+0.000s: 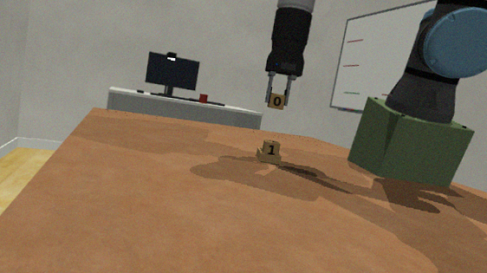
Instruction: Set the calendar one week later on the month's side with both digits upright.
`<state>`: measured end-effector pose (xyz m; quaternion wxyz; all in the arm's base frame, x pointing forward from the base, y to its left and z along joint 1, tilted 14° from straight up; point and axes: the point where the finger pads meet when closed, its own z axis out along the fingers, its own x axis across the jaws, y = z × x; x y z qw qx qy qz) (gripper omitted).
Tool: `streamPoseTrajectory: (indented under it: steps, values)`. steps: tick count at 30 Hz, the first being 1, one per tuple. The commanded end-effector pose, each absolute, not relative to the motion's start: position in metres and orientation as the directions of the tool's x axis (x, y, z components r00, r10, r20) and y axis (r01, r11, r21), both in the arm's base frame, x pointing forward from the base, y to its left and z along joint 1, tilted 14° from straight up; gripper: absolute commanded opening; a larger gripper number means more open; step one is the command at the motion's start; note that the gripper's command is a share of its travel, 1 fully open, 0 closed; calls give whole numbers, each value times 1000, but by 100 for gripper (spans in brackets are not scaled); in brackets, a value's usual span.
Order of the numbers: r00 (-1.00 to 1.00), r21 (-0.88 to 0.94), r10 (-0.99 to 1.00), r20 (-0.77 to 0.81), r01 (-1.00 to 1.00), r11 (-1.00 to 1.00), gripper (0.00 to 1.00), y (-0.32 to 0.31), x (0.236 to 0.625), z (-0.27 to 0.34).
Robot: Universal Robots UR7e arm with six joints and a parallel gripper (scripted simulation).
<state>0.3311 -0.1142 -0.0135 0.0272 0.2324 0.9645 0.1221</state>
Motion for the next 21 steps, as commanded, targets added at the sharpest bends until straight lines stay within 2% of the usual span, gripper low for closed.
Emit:
streamPoseTrajectory:
  steps: [1,21]
  values:
    - [-890,248,455,4,442,862,60,-105,334,-10]
    - [-890,248,455,4,442,862,60,-103,336,-21]
